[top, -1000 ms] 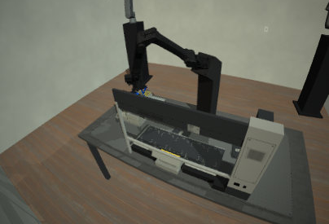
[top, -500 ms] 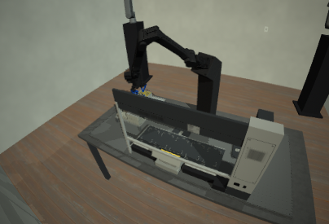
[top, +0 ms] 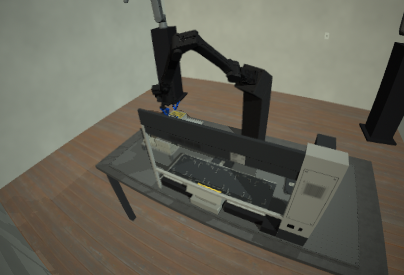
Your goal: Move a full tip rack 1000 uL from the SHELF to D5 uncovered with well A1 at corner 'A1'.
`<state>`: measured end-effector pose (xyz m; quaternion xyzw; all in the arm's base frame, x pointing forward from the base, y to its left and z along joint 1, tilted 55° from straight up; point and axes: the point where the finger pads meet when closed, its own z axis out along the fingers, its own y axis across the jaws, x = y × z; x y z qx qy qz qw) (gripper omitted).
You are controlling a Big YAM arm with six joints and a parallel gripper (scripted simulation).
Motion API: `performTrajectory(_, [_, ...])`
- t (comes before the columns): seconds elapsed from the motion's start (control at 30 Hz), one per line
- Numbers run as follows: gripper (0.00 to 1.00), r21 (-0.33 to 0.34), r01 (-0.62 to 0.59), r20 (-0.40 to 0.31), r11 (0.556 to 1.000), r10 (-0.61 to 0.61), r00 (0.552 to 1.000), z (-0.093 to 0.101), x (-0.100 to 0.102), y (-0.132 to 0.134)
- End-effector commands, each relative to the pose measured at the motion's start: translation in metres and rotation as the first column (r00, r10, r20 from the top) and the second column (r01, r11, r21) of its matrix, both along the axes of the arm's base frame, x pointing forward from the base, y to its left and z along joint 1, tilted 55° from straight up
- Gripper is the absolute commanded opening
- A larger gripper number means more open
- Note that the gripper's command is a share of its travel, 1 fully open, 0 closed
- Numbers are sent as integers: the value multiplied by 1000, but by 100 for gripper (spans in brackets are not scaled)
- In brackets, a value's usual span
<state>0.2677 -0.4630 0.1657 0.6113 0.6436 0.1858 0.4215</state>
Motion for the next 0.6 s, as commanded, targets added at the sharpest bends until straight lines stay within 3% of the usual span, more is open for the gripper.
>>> performTrajectory(0.0, [100,-27,15,-3,1000,-15,1000,13,-17,-3])
performTrajectory(0.03, [100,-10,16,-9,1000,-16,1000,4,-17,-4])
performTrajectory(0.1, [100,-10,16,-9,1000,-16,1000,4,-17,-4])
performTrajectory(0.13, [100,6,-4,-14,1000,4,1000,-5,-7,1])
performTrajectory(0.57, [100,-3,-5,-11,1000,5,1000,-2,-6,-1])
